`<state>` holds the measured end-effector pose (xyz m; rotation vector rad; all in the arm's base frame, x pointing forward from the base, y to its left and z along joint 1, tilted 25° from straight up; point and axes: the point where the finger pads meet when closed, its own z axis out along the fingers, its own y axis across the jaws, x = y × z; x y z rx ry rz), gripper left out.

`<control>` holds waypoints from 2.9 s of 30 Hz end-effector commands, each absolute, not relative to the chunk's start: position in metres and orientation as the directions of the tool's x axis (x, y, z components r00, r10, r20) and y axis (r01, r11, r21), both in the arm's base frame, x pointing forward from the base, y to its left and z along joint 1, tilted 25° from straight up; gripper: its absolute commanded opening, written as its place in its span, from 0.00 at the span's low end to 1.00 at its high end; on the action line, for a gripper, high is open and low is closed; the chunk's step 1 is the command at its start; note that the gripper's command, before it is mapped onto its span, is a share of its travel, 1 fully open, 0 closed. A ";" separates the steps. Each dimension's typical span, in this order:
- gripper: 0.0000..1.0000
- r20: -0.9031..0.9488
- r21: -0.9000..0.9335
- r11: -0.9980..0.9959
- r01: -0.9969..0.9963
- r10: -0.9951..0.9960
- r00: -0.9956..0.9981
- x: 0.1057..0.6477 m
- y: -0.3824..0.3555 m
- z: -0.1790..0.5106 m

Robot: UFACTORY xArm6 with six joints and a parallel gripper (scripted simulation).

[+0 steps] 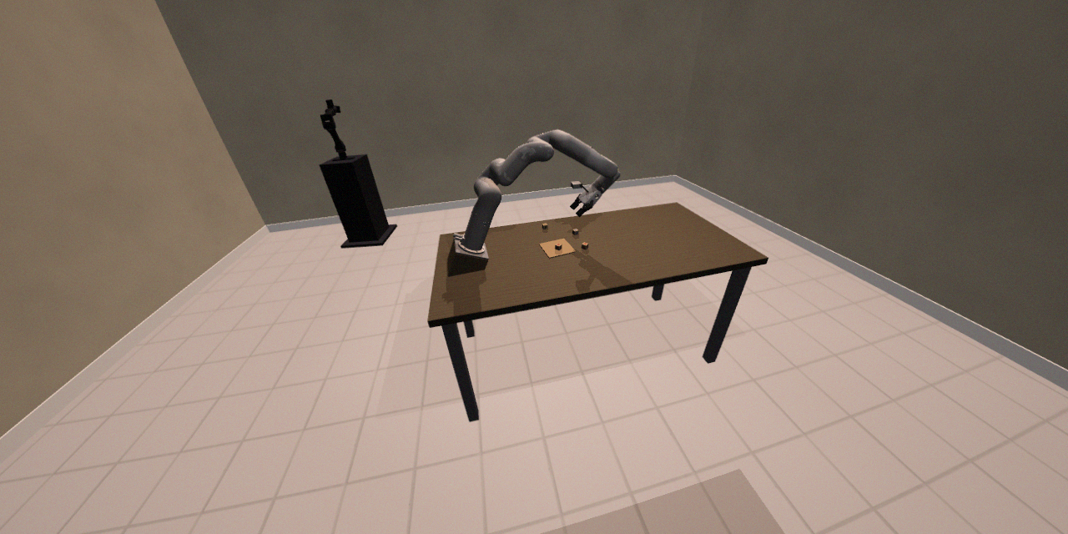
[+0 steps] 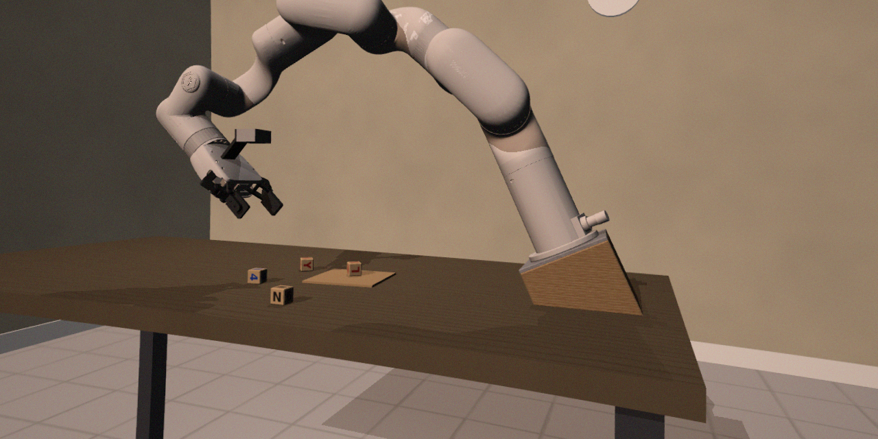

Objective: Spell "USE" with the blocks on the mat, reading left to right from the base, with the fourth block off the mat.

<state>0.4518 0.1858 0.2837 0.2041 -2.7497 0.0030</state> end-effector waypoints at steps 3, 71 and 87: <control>1.00 0.370 0.027 0.989 -0.143 -0.143 -0.918 0.452 0.186 0.286; 1.00 0.370 0.027 0.989 -0.143 -0.143 -0.918 0.350 0.045 0.230; 1.00 0.370 0.027 0.989 -0.143 -0.143 -0.918 0.350 0.045 0.230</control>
